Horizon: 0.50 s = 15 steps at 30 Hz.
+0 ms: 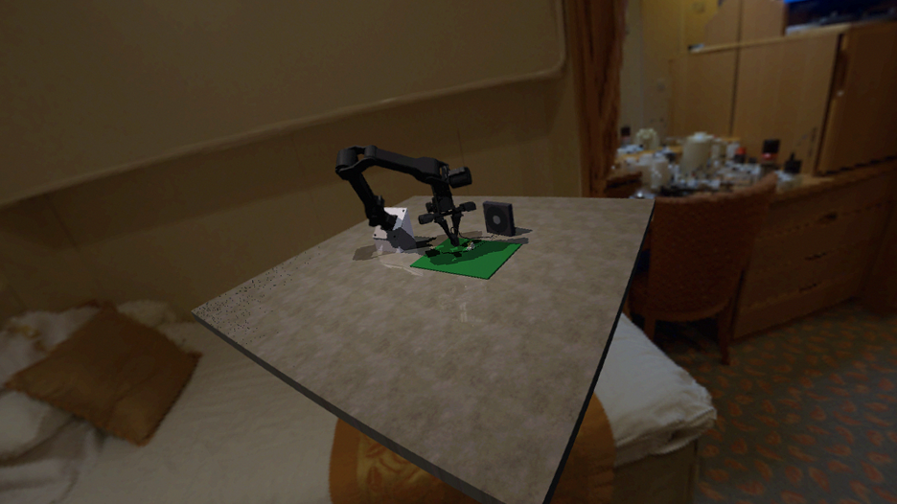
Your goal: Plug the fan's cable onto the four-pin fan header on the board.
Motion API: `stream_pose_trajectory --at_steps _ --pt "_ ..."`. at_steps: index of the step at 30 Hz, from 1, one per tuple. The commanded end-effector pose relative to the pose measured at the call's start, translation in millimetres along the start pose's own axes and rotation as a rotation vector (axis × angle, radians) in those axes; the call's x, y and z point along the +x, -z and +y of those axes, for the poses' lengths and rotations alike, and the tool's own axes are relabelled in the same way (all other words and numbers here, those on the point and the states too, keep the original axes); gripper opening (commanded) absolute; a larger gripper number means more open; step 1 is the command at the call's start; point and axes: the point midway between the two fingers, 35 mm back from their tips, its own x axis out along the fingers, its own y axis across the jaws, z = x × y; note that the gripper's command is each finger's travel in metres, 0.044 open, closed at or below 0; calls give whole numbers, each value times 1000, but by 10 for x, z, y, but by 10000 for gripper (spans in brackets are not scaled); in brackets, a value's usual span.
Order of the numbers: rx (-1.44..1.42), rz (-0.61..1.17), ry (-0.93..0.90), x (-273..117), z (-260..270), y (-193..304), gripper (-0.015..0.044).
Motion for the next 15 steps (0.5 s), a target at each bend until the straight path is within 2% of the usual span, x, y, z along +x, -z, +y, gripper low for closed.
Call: stream_pose_trajectory --at_steps 1,15 --pt "8 -1 5 -129 -2 32 0" --pt "6 4 -2 -488 51 105 0"
